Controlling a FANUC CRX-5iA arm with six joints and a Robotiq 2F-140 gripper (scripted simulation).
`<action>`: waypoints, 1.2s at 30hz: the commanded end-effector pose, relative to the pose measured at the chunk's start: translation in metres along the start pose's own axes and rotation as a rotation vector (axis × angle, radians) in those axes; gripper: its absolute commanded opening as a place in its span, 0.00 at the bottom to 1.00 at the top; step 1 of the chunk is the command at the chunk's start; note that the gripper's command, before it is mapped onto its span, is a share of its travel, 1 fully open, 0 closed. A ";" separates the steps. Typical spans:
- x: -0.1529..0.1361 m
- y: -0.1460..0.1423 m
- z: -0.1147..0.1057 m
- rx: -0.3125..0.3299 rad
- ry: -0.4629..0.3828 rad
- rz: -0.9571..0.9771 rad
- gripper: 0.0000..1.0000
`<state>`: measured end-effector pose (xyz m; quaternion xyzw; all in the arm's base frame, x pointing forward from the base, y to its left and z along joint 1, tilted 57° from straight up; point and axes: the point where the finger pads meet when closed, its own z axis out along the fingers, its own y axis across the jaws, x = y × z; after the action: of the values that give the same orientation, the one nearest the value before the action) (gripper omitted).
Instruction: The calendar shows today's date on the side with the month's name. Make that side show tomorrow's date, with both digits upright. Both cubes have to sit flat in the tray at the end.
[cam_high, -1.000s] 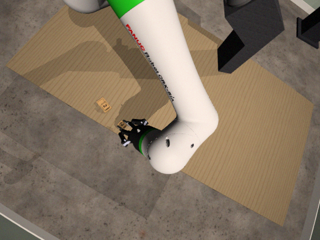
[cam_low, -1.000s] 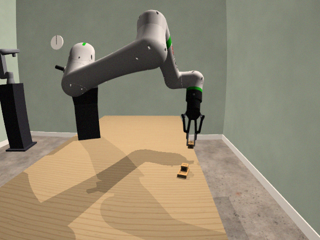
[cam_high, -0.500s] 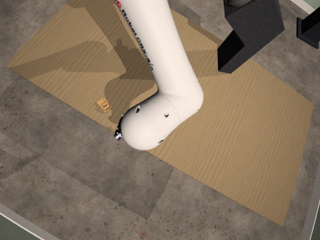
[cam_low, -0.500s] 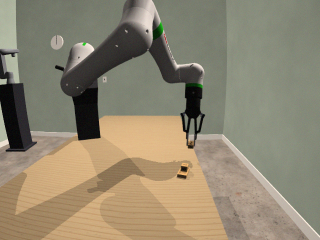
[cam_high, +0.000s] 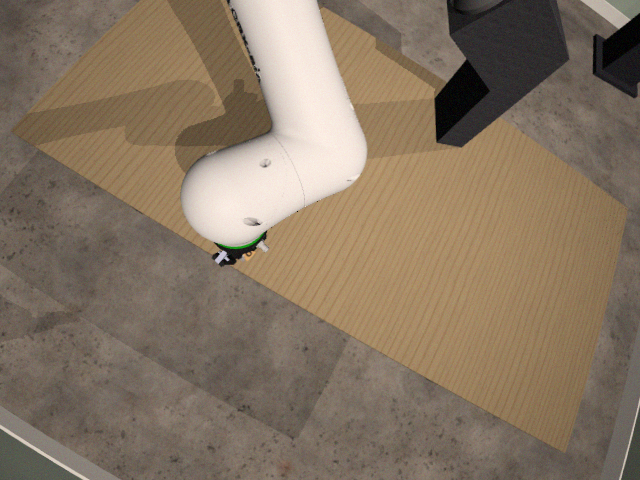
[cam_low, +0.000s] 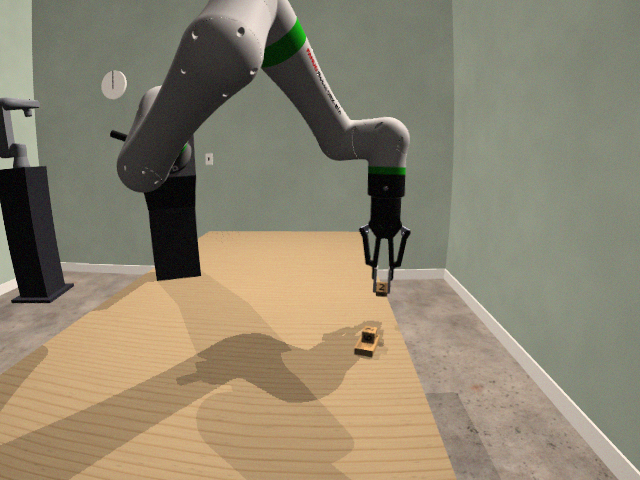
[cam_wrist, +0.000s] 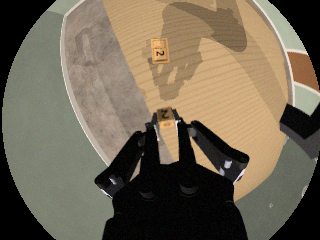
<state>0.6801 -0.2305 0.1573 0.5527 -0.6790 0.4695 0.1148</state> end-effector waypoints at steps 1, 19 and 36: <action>0.002 0.000 0.000 -0.001 -0.017 -0.001 0.24; 0.010 0.000 0.001 -0.001 -0.280 -0.001 0.24; 0.013 0.001 0.003 -0.004 -0.532 -0.002 0.24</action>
<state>0.6740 -0.2431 0.1627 0.6430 -0.6888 0.3321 -0.0431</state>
